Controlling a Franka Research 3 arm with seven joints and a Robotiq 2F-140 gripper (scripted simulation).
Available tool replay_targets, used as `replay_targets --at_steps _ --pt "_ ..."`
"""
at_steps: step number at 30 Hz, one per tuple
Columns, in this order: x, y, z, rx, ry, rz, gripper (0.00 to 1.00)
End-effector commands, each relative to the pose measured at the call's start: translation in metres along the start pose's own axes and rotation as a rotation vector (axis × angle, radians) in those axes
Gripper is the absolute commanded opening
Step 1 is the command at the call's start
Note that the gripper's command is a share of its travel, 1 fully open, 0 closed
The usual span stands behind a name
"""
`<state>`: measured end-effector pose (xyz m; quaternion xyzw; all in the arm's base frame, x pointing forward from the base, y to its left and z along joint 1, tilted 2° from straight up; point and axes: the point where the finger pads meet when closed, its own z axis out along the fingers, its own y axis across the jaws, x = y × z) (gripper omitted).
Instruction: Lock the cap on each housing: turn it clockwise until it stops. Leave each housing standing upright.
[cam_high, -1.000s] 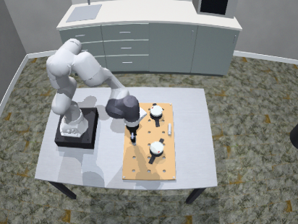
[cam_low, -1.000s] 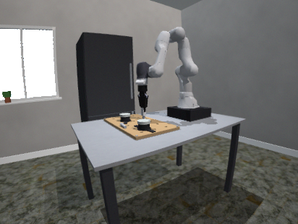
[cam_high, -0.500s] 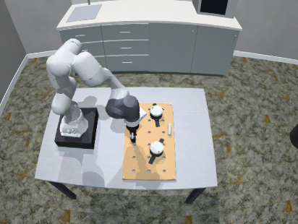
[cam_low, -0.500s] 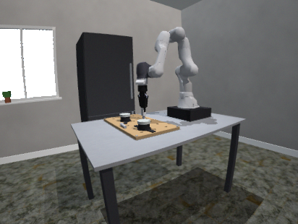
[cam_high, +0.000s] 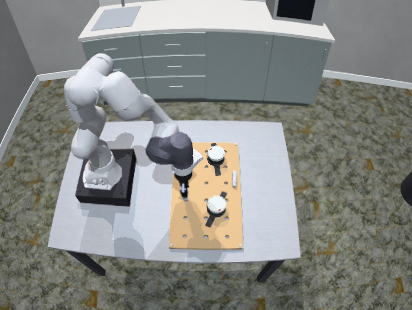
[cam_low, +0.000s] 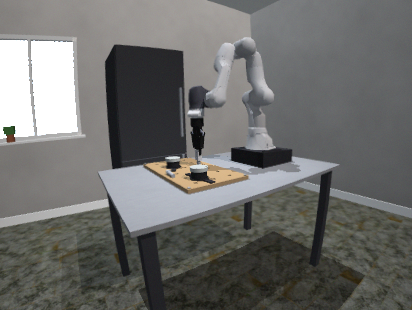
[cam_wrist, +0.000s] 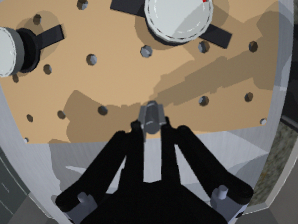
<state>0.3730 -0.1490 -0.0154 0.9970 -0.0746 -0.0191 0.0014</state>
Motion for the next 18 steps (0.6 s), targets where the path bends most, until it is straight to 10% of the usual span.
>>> replay_targets --at_steps 1,18 --pt "0.0031 0.0002 -0.0007 0.000 0.007 -0.005 0.10" --pt "0.0031 0.0002 0.0012 0.000 0.007 -0.005 0.10"
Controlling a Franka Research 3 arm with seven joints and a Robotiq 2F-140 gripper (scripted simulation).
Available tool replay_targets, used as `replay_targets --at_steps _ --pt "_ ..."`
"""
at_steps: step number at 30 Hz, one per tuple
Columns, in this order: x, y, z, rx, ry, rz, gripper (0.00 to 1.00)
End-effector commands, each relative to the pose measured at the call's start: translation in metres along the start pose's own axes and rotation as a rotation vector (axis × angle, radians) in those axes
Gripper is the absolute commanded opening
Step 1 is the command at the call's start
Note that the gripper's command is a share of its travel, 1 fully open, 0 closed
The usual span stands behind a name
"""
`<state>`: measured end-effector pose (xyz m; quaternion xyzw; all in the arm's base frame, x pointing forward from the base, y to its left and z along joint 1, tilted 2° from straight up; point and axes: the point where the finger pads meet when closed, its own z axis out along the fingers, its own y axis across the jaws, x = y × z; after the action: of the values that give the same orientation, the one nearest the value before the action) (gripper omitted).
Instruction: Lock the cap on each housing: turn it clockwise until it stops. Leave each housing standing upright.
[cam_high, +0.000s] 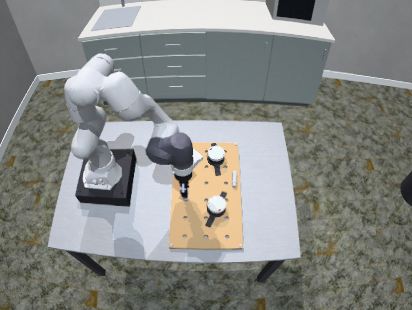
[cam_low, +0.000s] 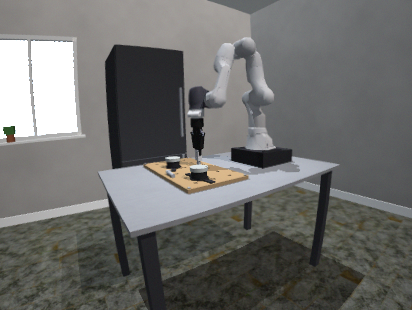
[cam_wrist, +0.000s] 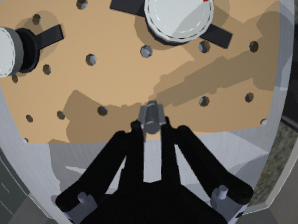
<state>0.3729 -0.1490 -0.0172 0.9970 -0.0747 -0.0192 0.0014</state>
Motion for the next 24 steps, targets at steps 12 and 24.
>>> replay_targets --at_steps 12,24 --pt "0.0030 0.0002 0.0009 0.000 0.007 -0.005 0.10" --pt "0.0031 0.0002 0.0027 0.000 0.007 -0.005 0.10"
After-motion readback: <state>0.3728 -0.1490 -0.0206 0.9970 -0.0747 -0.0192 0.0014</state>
